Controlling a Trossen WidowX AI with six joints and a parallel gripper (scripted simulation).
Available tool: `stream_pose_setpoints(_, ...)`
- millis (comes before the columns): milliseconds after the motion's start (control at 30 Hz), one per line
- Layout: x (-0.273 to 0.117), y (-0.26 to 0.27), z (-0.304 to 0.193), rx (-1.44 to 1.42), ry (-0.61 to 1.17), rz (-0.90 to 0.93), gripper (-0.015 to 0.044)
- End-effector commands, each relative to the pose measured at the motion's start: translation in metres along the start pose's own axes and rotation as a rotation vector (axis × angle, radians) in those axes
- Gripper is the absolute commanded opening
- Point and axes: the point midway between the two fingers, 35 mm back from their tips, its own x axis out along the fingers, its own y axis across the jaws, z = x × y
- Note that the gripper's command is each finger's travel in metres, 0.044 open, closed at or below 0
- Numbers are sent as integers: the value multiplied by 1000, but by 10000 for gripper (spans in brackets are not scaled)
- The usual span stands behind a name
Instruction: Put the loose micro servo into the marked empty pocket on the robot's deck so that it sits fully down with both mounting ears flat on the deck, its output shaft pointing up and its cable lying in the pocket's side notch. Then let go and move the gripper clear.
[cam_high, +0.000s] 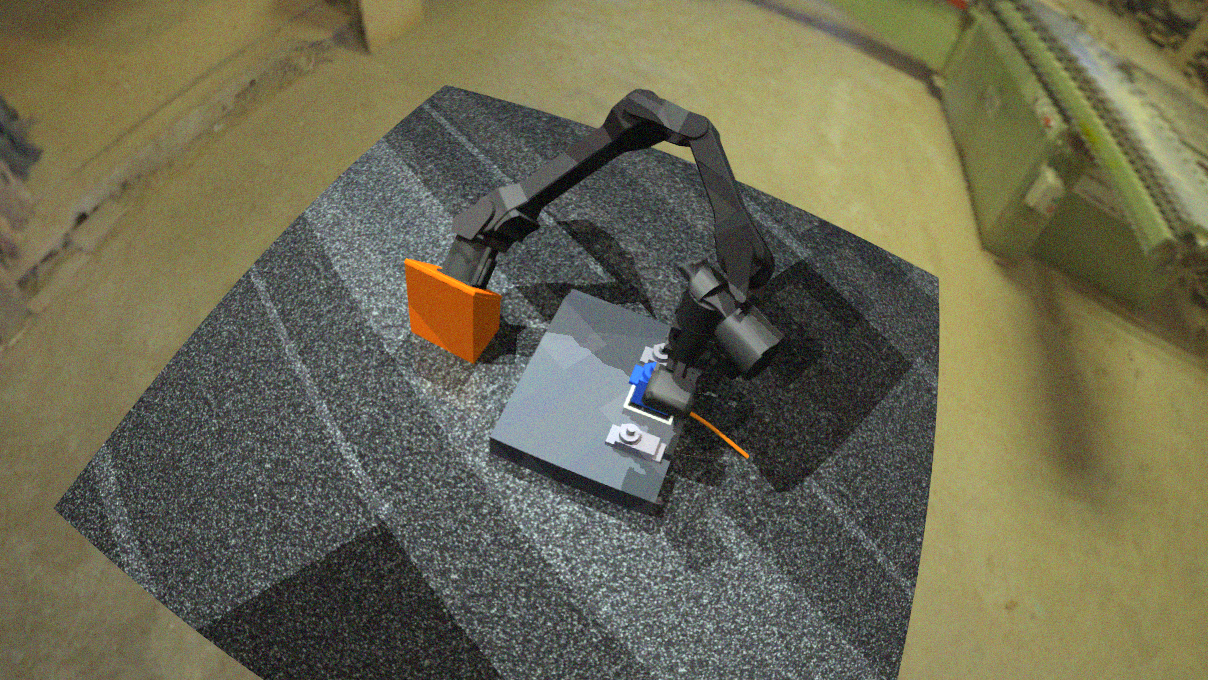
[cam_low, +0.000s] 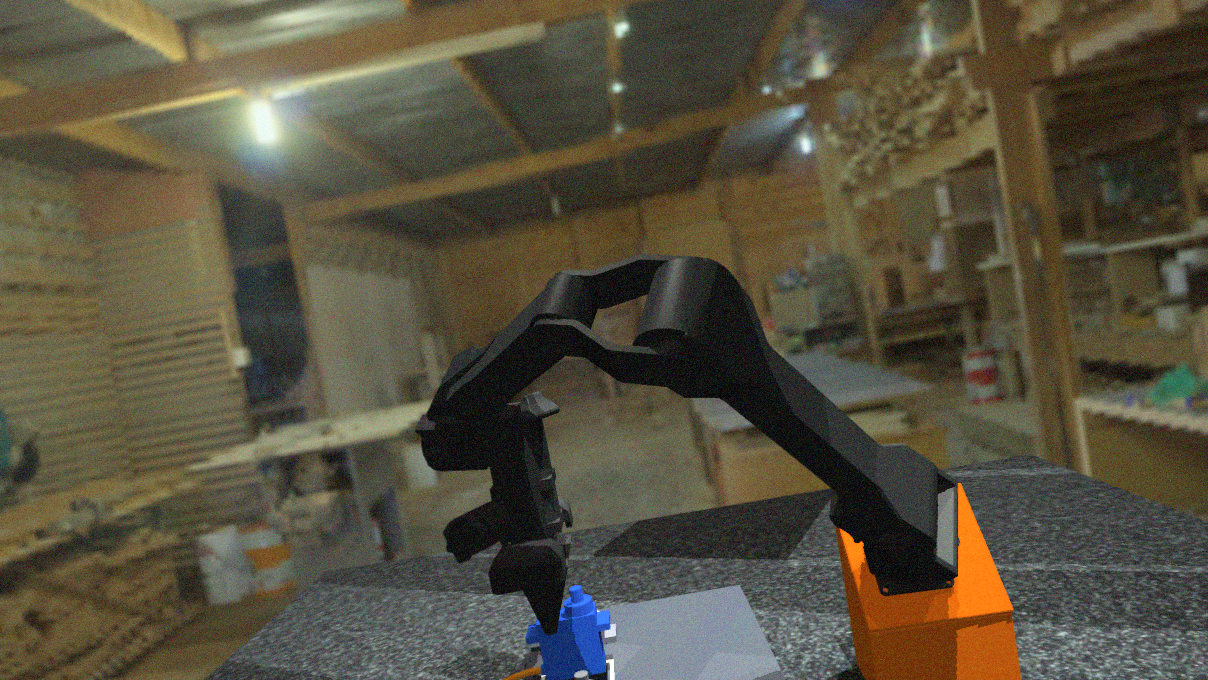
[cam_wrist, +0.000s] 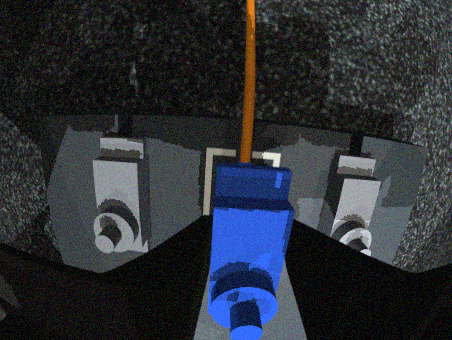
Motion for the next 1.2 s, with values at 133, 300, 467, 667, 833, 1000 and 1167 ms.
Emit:
stream_pose_setpoints(133, -3, -2, 1, 7, -10, -1, 0)
stream_pose_setpoints(300, 1, -2, 1, 7, -10, -1, 0)
stream_pose_setpoints(467, 7, -2, 1, 7, -10, -1, 0)
stream_pose_setpoints(667, 15, -1, 1, 7, -11, 0, 0)
stream_pose_setpoints(833, 22, -1, 2, 7, -11, 0, 0)
stream_pose_setpoints(1000, 28, -1, 2, 7, -11, 0, 0)
stream_pose_setpoints(1167, 35, -1, 2, 7, -11, 1, 0)
